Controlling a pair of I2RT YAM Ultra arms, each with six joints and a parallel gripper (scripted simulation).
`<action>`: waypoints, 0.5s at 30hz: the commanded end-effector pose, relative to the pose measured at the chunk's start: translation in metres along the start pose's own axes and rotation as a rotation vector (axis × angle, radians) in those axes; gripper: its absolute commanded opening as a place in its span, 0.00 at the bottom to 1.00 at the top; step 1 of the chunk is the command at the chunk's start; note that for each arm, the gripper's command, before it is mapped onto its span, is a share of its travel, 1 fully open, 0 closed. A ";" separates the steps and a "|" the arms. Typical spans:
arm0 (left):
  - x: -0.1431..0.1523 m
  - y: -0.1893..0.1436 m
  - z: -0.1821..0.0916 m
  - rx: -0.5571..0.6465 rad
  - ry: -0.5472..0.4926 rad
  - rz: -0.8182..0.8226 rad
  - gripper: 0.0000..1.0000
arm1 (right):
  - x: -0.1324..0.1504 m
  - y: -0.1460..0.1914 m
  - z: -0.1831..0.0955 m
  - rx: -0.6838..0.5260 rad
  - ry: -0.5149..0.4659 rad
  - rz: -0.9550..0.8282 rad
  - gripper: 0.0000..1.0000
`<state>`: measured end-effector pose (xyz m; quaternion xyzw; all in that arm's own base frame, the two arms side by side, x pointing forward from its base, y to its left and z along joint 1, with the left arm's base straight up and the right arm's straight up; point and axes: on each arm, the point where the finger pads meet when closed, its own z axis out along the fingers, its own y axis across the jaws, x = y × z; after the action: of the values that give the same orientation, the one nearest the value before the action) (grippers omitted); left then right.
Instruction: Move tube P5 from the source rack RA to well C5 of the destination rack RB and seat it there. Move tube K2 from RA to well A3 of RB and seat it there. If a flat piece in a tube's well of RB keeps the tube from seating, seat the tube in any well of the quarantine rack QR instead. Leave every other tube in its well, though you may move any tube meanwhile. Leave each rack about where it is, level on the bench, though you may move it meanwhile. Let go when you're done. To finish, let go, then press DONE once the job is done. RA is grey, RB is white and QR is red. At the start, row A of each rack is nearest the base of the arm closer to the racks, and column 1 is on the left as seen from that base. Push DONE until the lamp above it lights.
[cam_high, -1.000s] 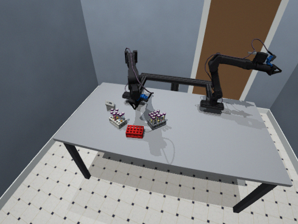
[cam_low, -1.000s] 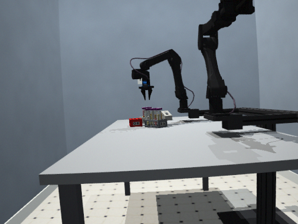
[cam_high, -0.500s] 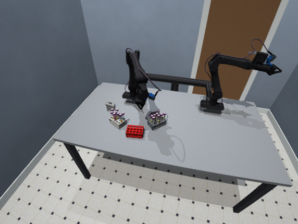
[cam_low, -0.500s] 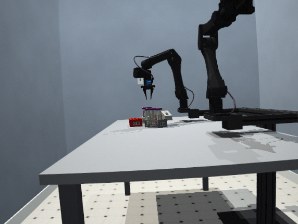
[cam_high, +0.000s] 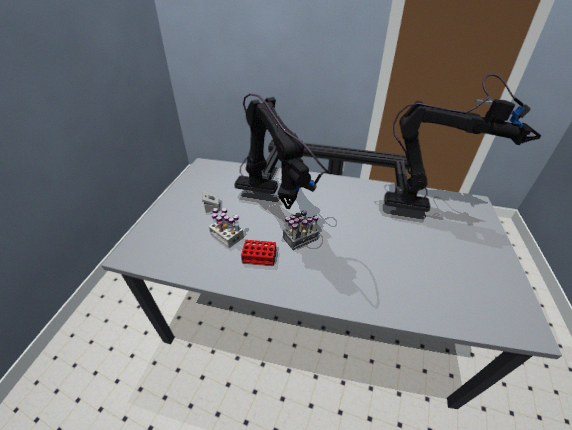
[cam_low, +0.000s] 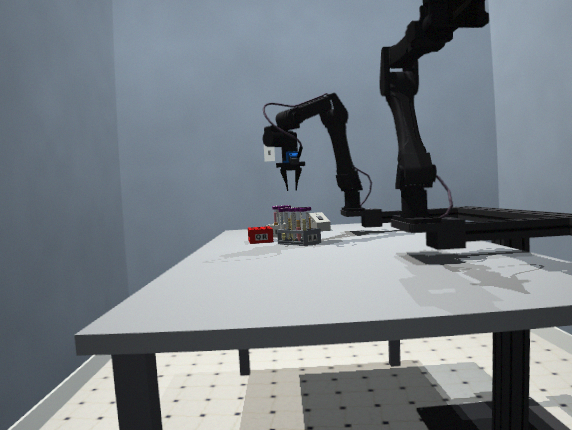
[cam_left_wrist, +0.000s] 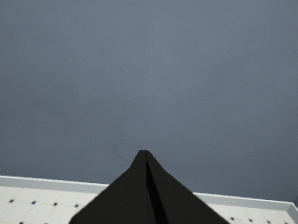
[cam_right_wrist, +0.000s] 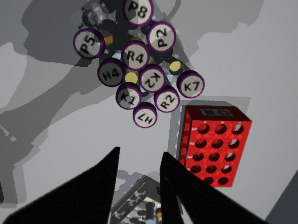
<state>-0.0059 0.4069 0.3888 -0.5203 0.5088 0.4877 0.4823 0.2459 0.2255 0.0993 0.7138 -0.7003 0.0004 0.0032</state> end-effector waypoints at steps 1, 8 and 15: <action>-0.026 0.001 -0.011 0.001 -0.059 0.006 0.00 | 0.000 -0.005 -0.018 0.028 -0.029 0.044 0.30; -0.026 0.001 -0.011 0.001 -0.059 0.006 0.00 | 0.012 0.002 -0.007 -0.004 0.000 0.037 0.30; -0.026 0.001 -0.011 0.001 -0.059 0.006 0.00 | 0.010 -0.003 0.002 0.007 -0.009 0.033 0.30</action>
<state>-0.0059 0.4069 0.3888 -0.5203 0.5088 0.4877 0.4824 0.2473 0.2195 0.1002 0.7037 -0.7105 0.0005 0.0030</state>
